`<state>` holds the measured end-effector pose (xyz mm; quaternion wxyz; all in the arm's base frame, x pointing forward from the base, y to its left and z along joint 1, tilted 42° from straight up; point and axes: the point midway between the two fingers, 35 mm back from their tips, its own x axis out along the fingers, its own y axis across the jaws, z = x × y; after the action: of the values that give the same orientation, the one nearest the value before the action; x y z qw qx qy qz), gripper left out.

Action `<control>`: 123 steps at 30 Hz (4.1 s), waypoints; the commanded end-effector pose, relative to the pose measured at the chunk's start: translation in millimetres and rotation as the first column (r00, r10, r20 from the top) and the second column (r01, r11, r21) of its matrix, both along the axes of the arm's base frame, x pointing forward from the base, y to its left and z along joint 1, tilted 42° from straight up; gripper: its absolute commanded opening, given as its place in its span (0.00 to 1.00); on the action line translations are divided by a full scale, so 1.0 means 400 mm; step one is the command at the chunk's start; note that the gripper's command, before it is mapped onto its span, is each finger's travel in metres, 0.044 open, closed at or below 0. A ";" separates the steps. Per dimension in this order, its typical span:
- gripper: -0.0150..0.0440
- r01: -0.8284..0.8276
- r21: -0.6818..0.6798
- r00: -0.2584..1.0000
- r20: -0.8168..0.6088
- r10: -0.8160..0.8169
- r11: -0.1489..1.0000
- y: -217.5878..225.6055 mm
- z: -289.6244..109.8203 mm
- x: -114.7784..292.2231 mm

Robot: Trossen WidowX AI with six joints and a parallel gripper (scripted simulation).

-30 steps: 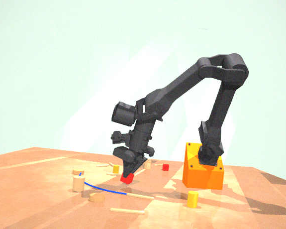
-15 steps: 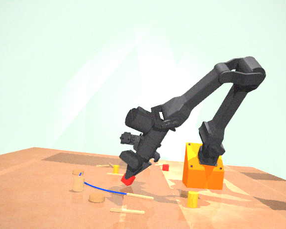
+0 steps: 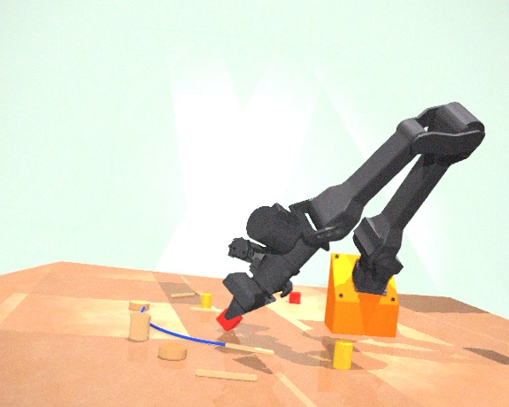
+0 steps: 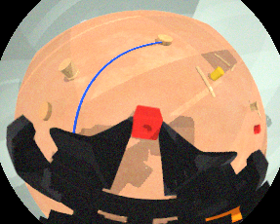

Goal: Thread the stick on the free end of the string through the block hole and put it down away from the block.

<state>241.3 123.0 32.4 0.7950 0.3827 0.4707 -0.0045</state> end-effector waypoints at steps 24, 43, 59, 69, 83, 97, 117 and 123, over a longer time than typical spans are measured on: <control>0.48 0.124 -0.069 0.985 0.127 -0.114 0.990 0.014 -0.006 -0.016; 0.65 0.130 -0.068 0.984 0.129 -0.120 0.989 -0.048 0.121 -0.098; 0.88 -0.122 -0.273 0.985 0.088 0.151 0.954 -0.048 0.106 -0.094; 1.00 -0.723 -0.513 0.602 -0.139 0.787 0.463 -0.051 0.077 -0.072; 1.00 -0.787 -0.579 -0.180 -0.112 0.977 -0.211 -0.060 0.067 -0.032; 1.00 -0.425 -0.812 -0.645 -0.039 0.763 -0.401 -0.080 0.076 0.020; 1.00 -0.407 -0.821 -0.657 -0.042 0.752 -0.402 -0.081 0.077 0.022; 0.87 -0.410 -0.817 -0.655 -0.044 0.754 -0.404 -0.082 0.076 0.021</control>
<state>249.9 90.3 62.7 0.5624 -0.4092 0.1513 0.7024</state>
